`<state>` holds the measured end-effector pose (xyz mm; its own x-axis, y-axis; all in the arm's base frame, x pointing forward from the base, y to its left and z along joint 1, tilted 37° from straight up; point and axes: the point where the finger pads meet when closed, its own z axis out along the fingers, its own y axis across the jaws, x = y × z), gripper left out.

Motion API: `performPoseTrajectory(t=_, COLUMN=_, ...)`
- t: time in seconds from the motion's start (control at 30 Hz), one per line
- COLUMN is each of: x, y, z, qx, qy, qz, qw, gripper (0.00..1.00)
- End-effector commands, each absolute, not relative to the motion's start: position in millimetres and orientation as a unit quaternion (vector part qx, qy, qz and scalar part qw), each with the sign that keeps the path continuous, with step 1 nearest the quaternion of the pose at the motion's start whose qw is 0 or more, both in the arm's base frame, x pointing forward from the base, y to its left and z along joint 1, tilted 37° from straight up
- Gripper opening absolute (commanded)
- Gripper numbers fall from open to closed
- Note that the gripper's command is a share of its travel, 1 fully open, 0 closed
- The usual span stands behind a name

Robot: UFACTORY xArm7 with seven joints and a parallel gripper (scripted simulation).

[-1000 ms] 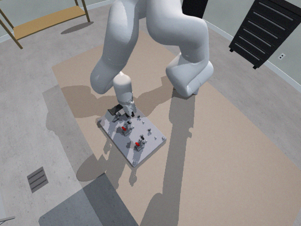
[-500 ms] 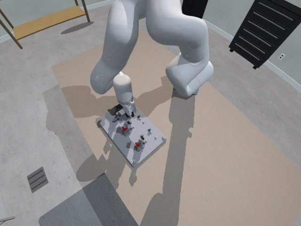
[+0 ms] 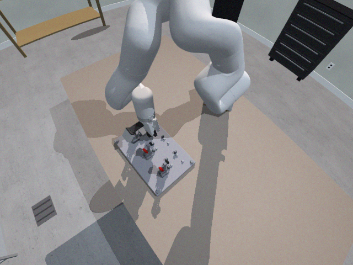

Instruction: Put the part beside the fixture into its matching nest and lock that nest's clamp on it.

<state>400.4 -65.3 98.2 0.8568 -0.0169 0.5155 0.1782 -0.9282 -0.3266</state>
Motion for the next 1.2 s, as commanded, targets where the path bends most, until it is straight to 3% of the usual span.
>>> performPoseTrajectory(t=0.0, x=402, y=-71, z=97, qx=-0.946, qy=-0.040, qz=-0.265, qw=0.181, gripper=0.00)
performPoseTrajectory(t=1.17, x=394, y=-55, z=111, qx=-0.946, qy=-0.040, qz=-0.265, qw=0.181, gripper=0.00)
